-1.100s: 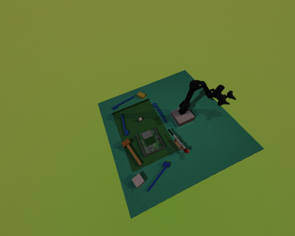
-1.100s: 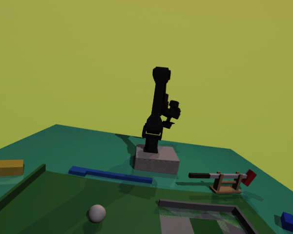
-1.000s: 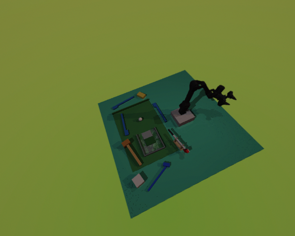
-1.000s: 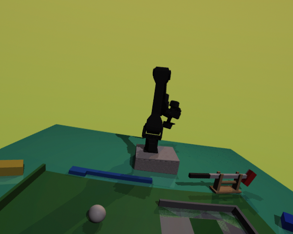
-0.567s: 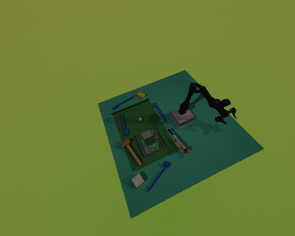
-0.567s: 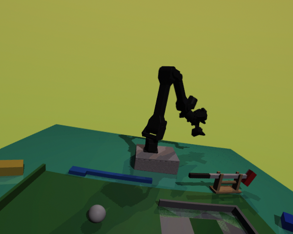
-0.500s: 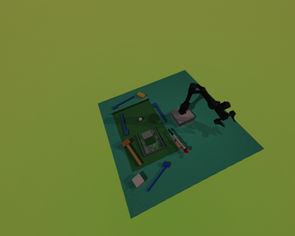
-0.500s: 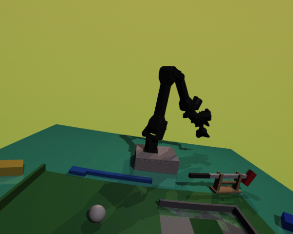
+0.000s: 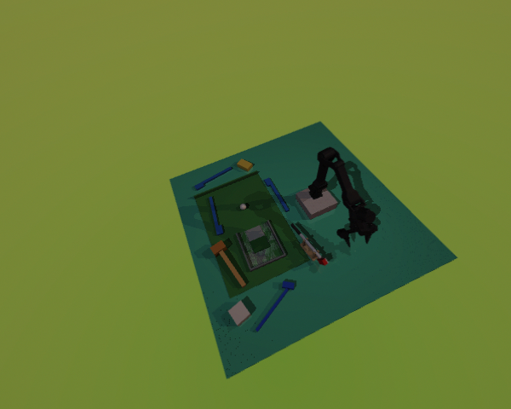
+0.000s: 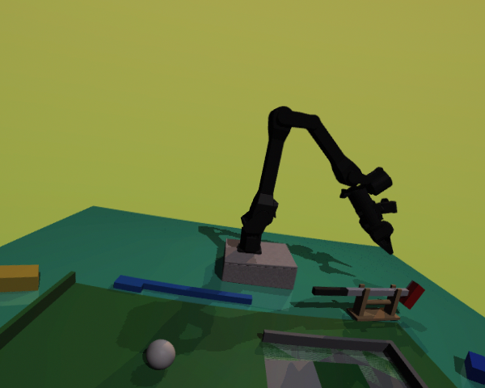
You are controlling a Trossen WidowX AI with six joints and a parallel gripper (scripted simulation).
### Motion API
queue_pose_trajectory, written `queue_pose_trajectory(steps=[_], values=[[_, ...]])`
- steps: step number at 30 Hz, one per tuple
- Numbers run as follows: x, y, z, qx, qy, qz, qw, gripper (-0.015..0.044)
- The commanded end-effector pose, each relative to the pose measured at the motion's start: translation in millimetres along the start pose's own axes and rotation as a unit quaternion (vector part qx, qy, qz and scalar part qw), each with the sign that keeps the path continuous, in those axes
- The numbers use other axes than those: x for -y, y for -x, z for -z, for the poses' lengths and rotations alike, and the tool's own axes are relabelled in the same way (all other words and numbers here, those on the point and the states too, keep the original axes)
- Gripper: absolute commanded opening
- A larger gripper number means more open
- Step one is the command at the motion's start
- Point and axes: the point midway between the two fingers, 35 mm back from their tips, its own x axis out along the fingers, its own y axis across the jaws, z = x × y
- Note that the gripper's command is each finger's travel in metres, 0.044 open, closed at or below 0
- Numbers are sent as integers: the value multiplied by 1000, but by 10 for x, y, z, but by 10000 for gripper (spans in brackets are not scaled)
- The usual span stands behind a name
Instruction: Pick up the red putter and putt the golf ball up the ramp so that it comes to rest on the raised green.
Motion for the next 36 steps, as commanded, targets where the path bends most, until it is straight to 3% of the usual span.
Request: queue_pose_trajectory(steps=[1, 9, 17, 23, 36], values=[[623, 5, 37, -48, 50, 26, 997, 440], [1789, 258, 445, -158, 124, 27, 979, 440], [2569, 788, 1026, -221, 157, -27, 962, 440], [2800, 1131, 1346, -224, 175, -73, 956, 440], [2808, 955, 1501, -224, 175, -73, 956, 440]])
